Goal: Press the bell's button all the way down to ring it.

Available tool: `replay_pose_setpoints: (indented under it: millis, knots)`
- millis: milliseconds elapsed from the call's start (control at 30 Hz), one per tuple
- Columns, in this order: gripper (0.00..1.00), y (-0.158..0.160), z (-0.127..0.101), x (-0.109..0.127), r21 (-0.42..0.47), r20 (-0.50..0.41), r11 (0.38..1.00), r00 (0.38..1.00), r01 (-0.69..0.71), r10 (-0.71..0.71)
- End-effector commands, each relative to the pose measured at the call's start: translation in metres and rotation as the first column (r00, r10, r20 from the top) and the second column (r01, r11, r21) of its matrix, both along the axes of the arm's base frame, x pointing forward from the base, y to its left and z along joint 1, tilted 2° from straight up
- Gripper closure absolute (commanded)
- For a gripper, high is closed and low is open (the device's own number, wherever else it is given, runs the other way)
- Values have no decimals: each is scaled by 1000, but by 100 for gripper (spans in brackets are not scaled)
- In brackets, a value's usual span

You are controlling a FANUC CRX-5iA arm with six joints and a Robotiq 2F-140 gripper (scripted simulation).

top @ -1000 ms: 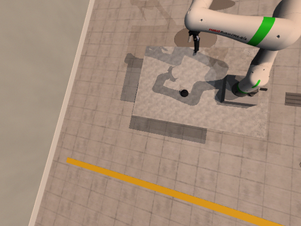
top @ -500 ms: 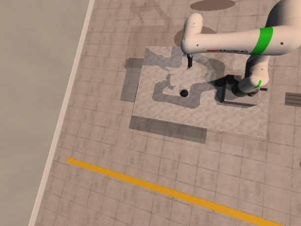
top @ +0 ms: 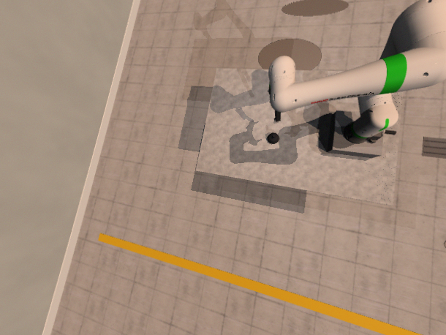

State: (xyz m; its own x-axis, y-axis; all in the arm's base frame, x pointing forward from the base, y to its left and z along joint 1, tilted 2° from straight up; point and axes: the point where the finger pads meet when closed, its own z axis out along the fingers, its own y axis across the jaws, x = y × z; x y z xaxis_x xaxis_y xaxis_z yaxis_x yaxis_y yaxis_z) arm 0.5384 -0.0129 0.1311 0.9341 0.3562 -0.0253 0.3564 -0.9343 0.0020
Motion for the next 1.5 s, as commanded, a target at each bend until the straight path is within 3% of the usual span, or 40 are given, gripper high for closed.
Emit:
replay_pose_setpoints:
  millis: [0,100,133,333,567,600,1467]
  knots:
    - [0,37,-17,-7,-12,8,1000,1000,16,-16]
    - [0,44,-20,-10,-13,8,1000,1000,19,-19]
    - [0,63,-29,-16,-17,10,1000,1000,25,-25]
    - [0,102,-49,-33,-23,15,999,999,40,-40]
    - [0,108,-52,-37,-24,16,999,999,42,-42]
    - [100,108,-52,-37,-24,16,999,999,42,-42]
    - [100,108,-52,-37,-24,16,999,999,42,-42]
